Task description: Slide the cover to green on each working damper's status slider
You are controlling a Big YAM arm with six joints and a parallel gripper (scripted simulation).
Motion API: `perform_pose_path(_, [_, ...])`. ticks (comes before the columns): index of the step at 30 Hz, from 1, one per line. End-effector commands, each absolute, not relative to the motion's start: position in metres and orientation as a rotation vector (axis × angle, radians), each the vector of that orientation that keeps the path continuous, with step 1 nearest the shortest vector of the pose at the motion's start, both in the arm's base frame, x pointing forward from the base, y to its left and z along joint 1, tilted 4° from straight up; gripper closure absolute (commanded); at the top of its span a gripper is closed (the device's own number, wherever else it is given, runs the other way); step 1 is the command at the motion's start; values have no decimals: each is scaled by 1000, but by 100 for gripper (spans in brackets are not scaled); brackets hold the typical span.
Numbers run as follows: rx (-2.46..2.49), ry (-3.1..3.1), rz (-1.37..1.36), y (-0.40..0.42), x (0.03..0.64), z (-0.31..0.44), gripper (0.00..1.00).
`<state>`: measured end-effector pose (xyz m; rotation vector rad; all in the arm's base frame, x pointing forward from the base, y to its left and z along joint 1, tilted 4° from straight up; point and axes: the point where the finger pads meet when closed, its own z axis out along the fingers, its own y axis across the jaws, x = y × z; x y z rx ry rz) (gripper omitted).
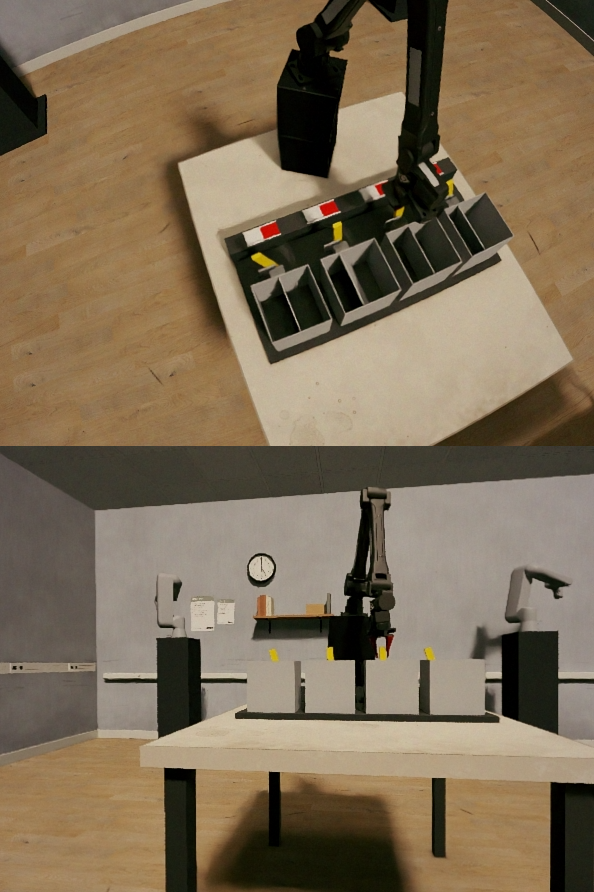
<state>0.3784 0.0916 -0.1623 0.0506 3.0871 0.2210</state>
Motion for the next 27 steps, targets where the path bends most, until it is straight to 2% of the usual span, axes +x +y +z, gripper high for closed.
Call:
perform_pose_path(1, [48,3066,229,98,388,-159,64])
perform_pose_path(24, [48,3066,229,98,388,-159,64])
perform_pose_path(25, [48,3066,229,98,388,-159,83])
perform_pose_path(27, [48,3066,229,98,388,-159,83])
